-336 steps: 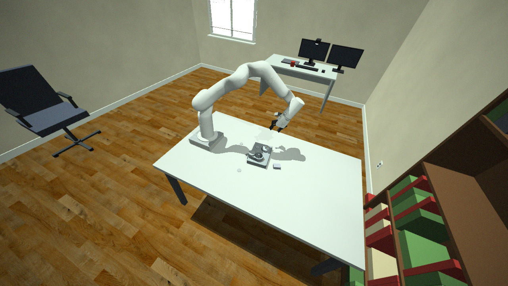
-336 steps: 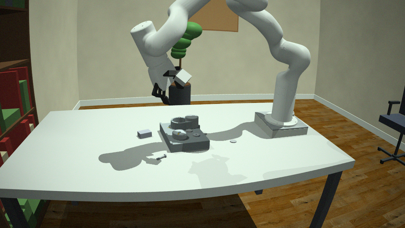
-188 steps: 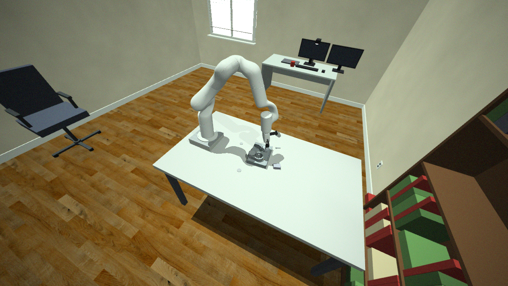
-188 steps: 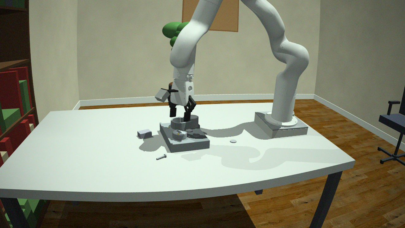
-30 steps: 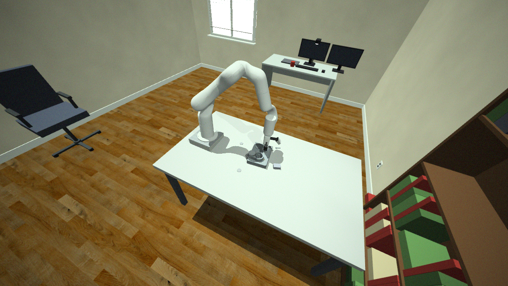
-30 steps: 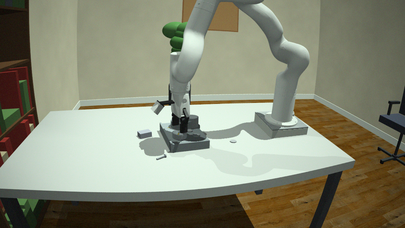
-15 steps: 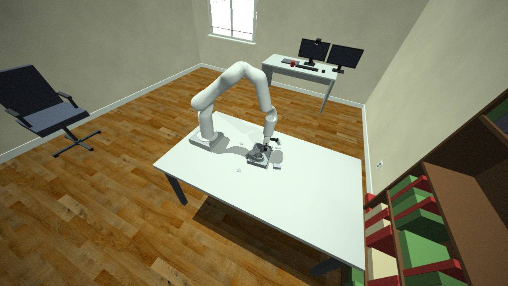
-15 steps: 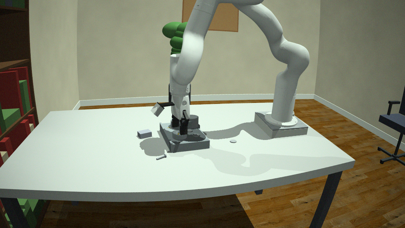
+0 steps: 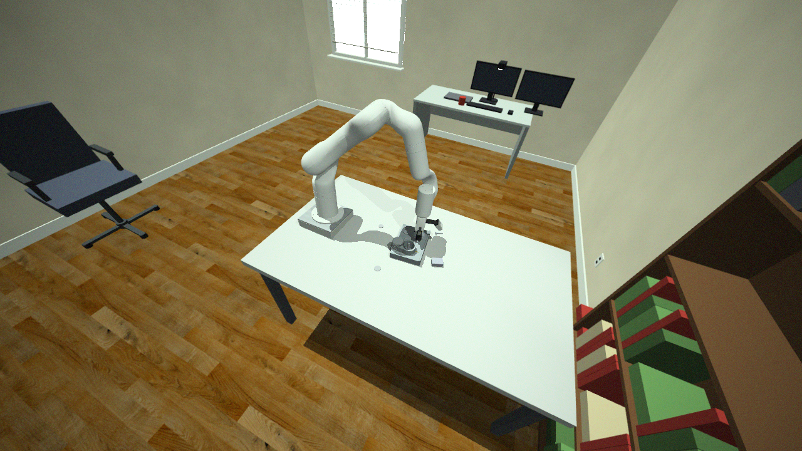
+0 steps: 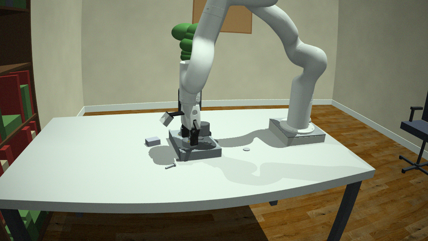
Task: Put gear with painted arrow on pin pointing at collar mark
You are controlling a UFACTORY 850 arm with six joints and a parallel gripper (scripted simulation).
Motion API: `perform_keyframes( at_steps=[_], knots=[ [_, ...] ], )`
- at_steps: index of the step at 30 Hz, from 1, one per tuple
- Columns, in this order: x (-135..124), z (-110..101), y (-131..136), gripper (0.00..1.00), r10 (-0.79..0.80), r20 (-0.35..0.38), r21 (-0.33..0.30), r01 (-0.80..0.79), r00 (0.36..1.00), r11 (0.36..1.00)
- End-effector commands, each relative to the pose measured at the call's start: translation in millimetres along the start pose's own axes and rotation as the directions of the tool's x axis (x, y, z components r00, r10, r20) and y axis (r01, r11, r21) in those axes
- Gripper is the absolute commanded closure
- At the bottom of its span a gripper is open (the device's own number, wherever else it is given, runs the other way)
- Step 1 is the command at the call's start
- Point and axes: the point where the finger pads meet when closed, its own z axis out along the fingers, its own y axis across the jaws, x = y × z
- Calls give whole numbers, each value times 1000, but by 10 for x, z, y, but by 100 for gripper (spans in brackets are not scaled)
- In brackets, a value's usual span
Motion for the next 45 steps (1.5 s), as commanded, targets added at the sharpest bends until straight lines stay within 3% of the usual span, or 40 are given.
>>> perform_keyframes(
  at_steps=[1,34,35,45],
  knots=[
    [11,45,1,7,0,-2,0,0,1000,1000],
    [11,119,1,7,0,-2,0,0,1000,1000],
    [11,119,1,100,0,-2,0,0,1000,1000],
    [11,119,1,100,0,-2,0,0,1000,1000]
  ],
)
